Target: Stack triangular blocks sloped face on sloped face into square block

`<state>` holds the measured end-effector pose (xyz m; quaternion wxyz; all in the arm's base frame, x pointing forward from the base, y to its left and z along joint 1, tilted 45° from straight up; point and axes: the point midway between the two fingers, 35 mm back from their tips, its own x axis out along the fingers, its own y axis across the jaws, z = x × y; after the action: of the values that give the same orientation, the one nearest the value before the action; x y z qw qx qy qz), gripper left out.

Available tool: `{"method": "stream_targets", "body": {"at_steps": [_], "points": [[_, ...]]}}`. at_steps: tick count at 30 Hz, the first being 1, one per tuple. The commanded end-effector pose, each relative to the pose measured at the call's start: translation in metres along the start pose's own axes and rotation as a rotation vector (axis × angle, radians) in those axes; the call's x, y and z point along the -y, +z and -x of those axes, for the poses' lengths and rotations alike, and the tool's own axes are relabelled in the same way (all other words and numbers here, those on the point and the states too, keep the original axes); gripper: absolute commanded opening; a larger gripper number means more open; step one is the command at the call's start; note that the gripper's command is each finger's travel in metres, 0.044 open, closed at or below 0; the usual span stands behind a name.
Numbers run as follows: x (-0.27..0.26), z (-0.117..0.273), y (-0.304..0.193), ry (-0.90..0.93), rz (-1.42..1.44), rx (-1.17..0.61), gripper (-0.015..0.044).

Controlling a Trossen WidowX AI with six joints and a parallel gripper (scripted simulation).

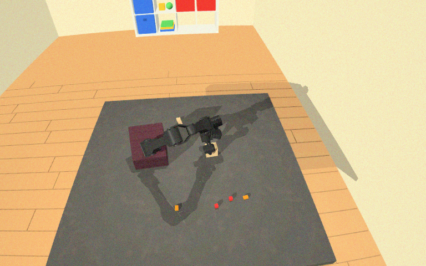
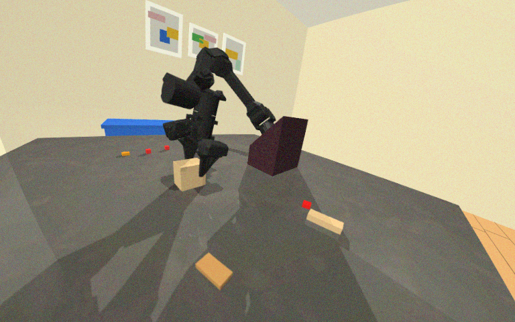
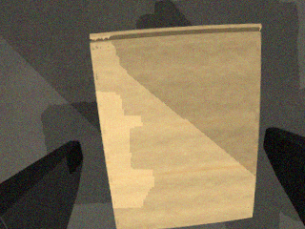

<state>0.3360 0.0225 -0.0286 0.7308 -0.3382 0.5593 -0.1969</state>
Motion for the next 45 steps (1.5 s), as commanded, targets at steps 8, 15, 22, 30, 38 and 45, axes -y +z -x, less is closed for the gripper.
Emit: {"method": "stream_targets", "body": {"at_steps": [8,15,22,30,38,45], "points": [[-0.003,0.022,0.003,0.007,0.000,0.000,0.0440],[-0.001,0.110,0.000,0.006,0.001,-0.002,0.0440],[-0.004,0.109,0.004,0.011,0.004,0.021,0.0440],[-0.004,0.109,0.004,0.011,0.004,0.021,0.0440],[-0.004,0.109,0.004,0.011,0.004,0.021,0.0440],[-0.004,0.109,0.004,0.011,0.004,0.021,0.0440]]}}
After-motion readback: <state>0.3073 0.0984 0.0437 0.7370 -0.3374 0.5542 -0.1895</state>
